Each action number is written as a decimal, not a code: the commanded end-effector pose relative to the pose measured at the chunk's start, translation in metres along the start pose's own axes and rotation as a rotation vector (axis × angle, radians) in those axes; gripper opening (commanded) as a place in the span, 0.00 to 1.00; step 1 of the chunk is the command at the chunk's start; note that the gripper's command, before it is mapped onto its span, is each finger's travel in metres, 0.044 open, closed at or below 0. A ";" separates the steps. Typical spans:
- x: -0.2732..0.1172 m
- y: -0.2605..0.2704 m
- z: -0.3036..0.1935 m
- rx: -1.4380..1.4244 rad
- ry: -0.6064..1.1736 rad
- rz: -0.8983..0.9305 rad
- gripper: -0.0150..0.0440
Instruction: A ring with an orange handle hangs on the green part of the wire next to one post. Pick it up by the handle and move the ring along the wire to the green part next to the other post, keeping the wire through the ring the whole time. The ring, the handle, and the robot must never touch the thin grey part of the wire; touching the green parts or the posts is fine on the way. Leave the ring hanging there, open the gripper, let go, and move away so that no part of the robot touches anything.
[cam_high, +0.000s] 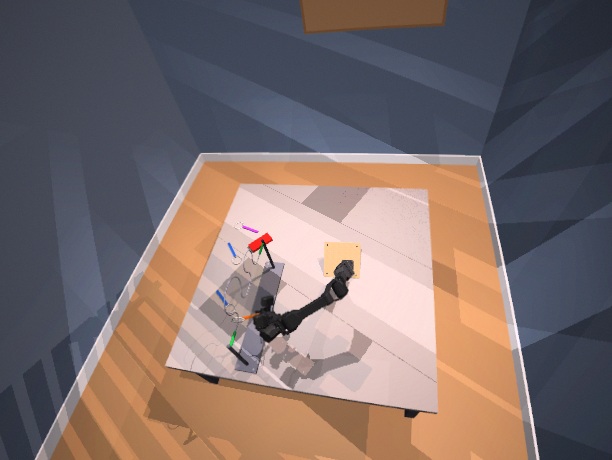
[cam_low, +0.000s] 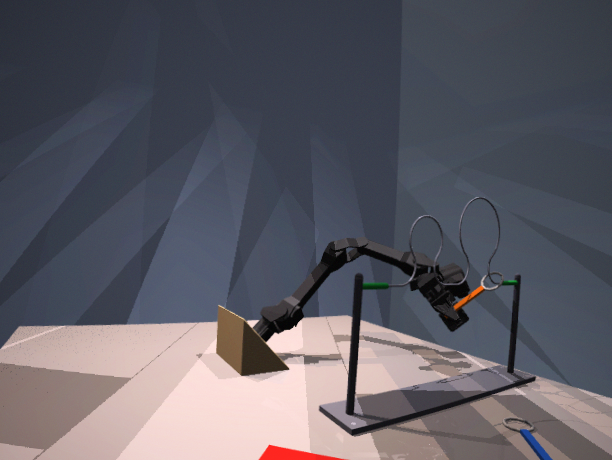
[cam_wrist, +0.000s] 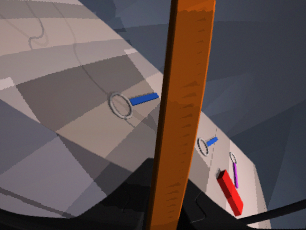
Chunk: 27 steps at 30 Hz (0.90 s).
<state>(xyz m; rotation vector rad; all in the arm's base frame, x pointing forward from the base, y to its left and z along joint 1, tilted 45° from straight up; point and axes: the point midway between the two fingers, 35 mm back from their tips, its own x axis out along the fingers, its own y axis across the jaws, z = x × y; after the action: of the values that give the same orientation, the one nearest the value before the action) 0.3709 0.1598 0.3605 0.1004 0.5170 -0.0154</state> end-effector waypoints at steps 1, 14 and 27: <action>-0.002 -0.017 0.001 -0.079 -0.004 -0.052 0.00; -0.005 -0.054 0.007 -0.296 -0.009 -0.175 0.00; -0.012 -0.085 0.021 -0.497 -0.013 -0.288 0.00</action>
<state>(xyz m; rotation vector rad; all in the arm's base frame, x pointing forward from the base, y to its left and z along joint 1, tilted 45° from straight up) 0.3693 0.0837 0.3702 -0.4050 0.5142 -0.1447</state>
